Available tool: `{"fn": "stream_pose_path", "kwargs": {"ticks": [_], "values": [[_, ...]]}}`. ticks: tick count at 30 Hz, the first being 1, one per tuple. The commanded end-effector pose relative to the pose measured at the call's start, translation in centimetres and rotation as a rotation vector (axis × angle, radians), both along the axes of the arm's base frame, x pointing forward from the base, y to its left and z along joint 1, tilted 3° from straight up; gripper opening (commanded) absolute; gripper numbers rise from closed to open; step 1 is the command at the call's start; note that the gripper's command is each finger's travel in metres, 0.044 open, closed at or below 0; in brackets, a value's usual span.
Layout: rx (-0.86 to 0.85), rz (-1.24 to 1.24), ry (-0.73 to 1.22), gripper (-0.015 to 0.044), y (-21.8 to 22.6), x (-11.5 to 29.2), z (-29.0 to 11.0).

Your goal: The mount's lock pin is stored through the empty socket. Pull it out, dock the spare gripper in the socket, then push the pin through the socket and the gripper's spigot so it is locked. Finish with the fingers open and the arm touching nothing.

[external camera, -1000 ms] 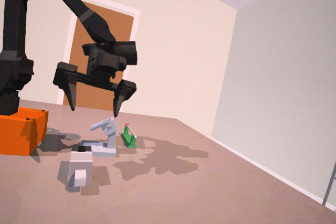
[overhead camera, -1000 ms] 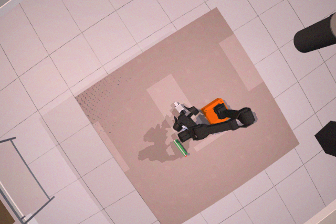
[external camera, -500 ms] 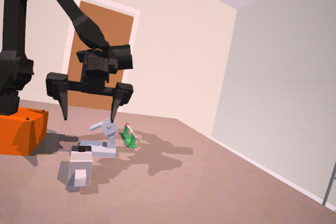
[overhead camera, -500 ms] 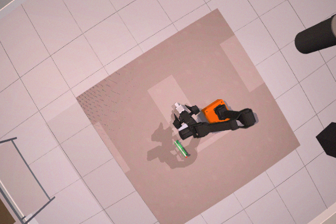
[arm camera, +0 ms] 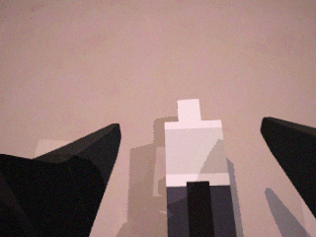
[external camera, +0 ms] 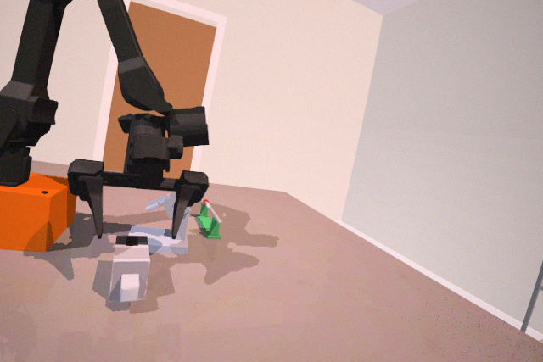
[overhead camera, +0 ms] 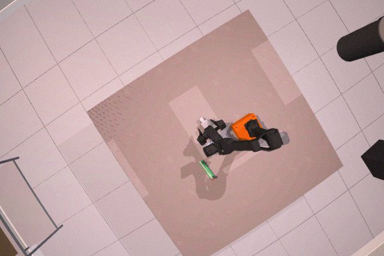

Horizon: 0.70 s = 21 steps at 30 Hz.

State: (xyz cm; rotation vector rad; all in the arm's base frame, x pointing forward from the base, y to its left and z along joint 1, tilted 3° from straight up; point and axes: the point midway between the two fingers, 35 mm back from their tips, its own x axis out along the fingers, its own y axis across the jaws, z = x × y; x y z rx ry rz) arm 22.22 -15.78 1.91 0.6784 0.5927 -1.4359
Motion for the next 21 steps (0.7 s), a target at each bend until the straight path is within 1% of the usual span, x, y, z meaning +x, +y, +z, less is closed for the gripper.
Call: {"fn": "stream_pose_path", "kwargs": {"ticks": [1,21], "values": [[0.001,-0.004,0.013,0.0440,0.1,-0.3,-1.0],[0.001,-0.004,0.014,0.0440,0.3,-0.1,-4.3]]}}
